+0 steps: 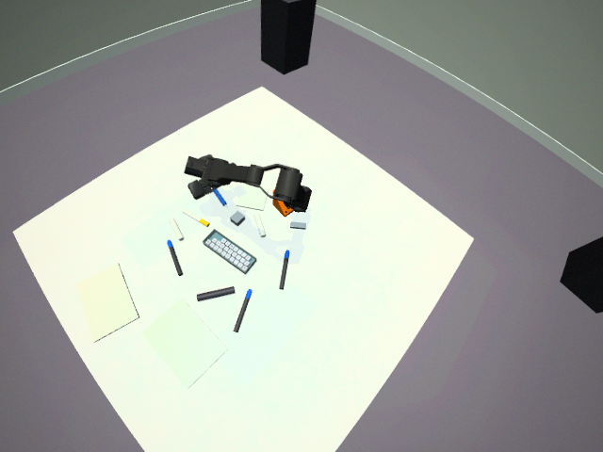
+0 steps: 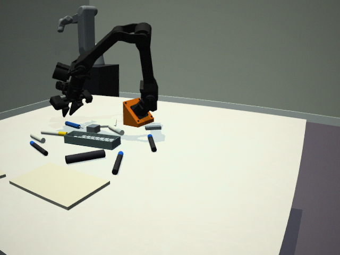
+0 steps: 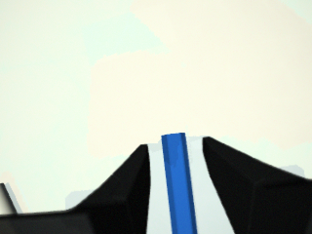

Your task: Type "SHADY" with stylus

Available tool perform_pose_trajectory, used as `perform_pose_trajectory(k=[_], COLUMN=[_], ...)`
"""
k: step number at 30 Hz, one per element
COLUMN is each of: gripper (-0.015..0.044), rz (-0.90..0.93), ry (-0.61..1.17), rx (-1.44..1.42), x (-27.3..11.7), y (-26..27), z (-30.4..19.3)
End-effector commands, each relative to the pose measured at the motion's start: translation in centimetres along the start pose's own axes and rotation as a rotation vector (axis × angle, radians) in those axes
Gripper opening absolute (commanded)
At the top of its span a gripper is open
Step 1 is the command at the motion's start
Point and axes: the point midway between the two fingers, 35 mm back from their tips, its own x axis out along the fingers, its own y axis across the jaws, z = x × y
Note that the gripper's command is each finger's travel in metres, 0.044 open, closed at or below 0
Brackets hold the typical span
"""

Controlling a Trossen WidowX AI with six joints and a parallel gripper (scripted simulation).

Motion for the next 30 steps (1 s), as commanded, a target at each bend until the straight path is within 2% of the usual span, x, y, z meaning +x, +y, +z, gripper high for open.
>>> perform_pose_trajectory(k=[1, 30], gripper=[0.0150, 0.0150], rz=[-0.001, -0.001], ry=[0.006, 0.007], rx=[0.005, 0.004], x=[0.3, 1.6], y=[-0.1, -0.2], z=[-0.3, -1.0])
